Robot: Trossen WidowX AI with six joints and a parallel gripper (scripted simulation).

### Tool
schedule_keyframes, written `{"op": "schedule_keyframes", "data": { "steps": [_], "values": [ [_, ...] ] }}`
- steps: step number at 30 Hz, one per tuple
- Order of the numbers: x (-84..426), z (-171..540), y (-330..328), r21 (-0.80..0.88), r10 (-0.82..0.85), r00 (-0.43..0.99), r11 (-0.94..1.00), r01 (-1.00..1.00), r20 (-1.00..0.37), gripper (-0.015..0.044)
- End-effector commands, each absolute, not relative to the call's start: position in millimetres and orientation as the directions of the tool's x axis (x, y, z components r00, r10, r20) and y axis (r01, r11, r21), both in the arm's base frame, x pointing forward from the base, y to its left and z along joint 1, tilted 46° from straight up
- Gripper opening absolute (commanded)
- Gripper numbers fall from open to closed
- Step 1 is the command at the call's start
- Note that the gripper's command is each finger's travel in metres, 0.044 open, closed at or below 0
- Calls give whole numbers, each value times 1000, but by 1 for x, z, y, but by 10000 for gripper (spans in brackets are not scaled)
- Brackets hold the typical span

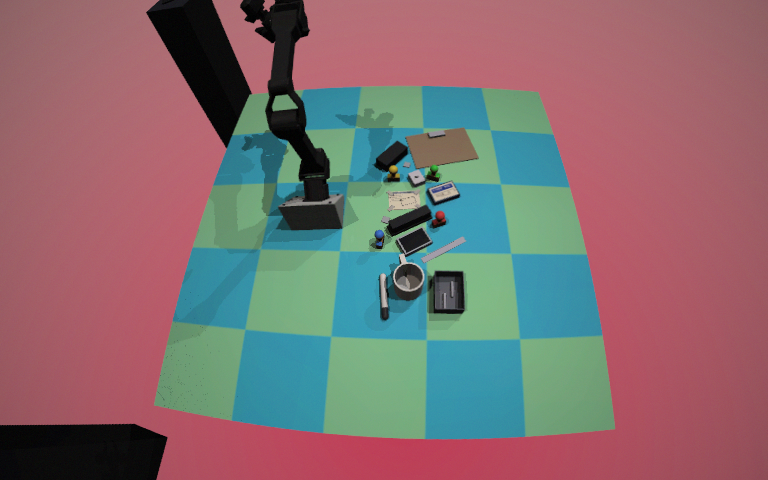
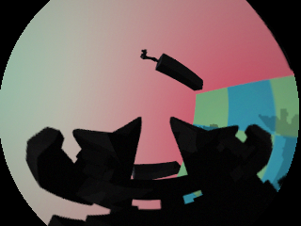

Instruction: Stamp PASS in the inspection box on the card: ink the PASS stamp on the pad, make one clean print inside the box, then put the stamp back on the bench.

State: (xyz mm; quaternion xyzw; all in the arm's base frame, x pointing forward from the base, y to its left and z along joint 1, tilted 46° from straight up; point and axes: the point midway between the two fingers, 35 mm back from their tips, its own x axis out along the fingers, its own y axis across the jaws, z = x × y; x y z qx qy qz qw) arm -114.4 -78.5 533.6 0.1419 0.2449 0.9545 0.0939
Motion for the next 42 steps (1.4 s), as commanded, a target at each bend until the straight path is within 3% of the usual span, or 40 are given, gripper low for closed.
{"op": "schedule_keyframes", "data": {
  "steps": [1,12,24,34,42],
  "values": [
    [-124,535,-19,539,386,-904,-808,-237,182,214],
    [-106,510,129,633,690,-724,-559,-536,-4,214],
    [26,429,268,688,883,-368,-74,-722,-290,214],
    [161,340,291,702,849,-166,287,-652,-502,214],
    [268,248,250,703,761,-92,537,-466,-643,214]
  ]
}}
